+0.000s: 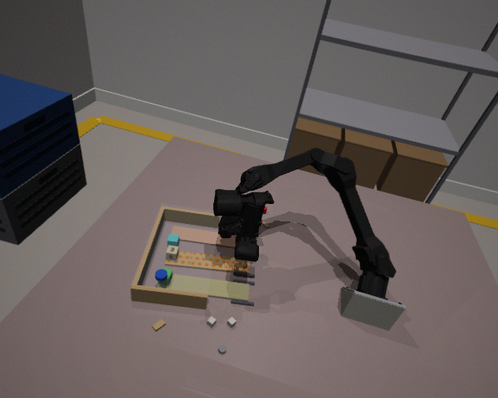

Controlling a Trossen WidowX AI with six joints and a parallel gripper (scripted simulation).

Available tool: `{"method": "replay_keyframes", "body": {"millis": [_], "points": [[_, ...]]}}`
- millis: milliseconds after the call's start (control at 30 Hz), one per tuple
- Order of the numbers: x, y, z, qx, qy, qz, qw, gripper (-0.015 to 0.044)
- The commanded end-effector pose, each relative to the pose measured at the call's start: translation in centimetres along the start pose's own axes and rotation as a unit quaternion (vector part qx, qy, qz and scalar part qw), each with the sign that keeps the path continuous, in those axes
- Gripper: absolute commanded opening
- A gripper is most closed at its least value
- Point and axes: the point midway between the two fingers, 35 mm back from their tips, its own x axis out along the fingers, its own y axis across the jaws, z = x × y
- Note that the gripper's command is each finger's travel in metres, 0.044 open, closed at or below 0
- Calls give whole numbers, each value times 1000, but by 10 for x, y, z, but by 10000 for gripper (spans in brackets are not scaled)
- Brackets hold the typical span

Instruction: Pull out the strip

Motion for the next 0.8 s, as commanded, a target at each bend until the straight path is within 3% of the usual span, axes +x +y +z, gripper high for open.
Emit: {"method": "replay_keyframes", "body": {"millis": [0, 767], "points": [[11, 0, -2, -4, 5, 0, 1000, 0], [48, -2, -4, -4, 5, -2, 1000, 0]]}}
